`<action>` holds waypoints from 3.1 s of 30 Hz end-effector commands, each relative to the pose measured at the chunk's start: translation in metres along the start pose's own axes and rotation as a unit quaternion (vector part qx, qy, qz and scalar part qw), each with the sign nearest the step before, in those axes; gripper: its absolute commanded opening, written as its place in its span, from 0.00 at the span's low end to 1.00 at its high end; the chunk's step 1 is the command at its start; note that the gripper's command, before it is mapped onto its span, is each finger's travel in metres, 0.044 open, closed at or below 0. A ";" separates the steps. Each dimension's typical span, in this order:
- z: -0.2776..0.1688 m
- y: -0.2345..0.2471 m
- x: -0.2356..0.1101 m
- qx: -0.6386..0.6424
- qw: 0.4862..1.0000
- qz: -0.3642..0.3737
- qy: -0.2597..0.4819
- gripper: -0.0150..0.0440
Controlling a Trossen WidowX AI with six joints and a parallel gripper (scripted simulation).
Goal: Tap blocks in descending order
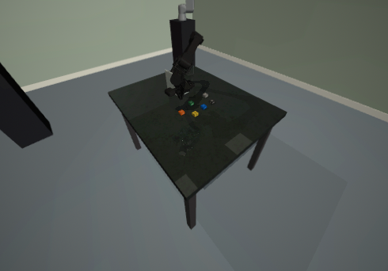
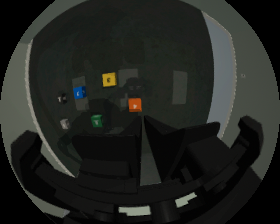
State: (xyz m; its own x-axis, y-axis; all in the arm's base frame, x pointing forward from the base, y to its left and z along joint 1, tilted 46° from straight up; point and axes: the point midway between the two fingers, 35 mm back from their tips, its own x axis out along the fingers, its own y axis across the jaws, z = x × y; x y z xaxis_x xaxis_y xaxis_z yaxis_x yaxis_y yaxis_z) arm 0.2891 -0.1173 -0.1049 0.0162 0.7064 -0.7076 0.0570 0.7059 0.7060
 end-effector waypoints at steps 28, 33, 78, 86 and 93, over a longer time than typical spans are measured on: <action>0.062 0.068 0.086 -0.004 1.000 0.006 0.011 0.29; 0.062 0.069 0.094 -0.004 1.000 0.006 0.011 0.29; 0.063 0.077 0.000 -0.004 1.000 0.003 0.011 0.29; 0.027 0.182 -0.009 -0.001 1.000 -0.001 0.011 0.29; -0.032 0.253 -0.006 -0.001 1.000 0.005 0.013 0.29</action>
State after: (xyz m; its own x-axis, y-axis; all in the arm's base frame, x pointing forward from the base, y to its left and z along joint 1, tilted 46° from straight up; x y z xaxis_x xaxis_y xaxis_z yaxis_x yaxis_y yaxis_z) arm 0.3020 0.0335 0.0604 -0.0022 0.7049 -0.7093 0.0448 0.7086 0.7042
